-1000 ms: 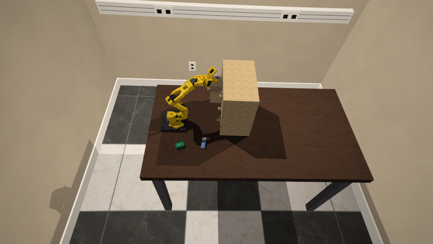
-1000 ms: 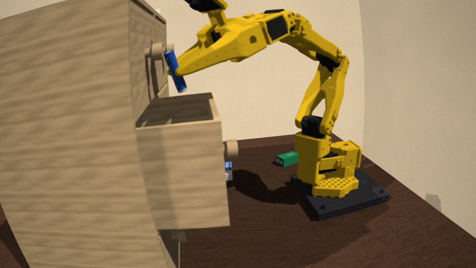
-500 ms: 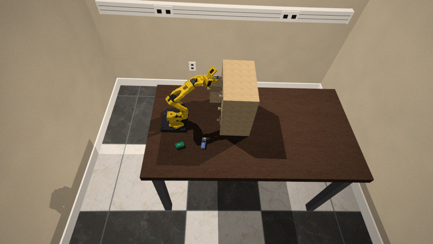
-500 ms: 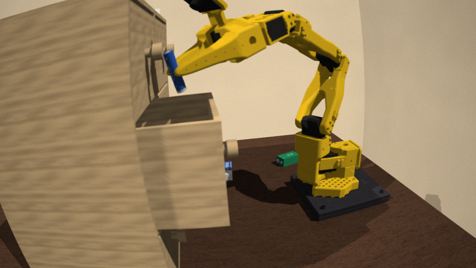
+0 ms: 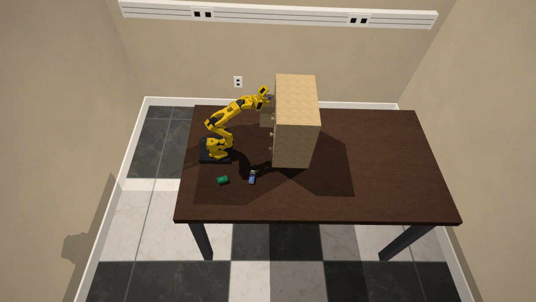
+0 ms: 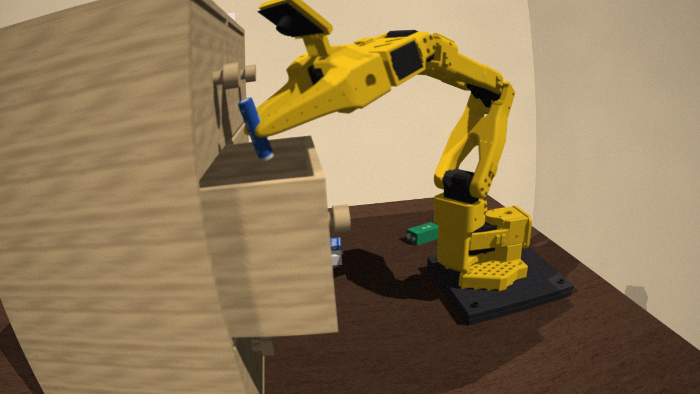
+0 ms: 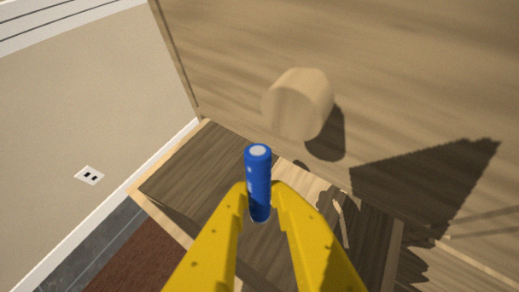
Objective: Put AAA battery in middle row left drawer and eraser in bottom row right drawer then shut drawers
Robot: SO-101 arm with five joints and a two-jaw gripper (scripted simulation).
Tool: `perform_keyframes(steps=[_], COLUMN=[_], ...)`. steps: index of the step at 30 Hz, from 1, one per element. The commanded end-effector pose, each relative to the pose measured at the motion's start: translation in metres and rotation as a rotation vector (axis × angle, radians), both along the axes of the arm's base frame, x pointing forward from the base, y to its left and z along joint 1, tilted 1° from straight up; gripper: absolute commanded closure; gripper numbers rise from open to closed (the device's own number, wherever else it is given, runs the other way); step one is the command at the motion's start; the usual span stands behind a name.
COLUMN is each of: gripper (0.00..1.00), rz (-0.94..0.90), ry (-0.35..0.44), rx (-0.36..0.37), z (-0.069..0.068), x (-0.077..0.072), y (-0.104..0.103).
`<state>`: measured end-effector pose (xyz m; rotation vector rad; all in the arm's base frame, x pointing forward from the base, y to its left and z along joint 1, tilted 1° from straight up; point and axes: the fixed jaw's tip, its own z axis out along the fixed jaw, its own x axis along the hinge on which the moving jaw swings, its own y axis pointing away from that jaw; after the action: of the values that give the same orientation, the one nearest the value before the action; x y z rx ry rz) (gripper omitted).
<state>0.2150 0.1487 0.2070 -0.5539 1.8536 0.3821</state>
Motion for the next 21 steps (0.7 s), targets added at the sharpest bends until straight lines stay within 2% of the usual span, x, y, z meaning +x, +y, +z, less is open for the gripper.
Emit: perform_keyframes(steps=[1, 5, 21], gripper=[1.0, 1.0, 1.0], rz=[0.002, -0.001, 0.0], ry=[0.001, 0.001, 0.001], rx=[0.011, 0.011, 0.011], z=[-0.006, -0.019, -0.019], x=[-0.002, -0.003, -0.003], y=[0.0, -0.001, -0.001])
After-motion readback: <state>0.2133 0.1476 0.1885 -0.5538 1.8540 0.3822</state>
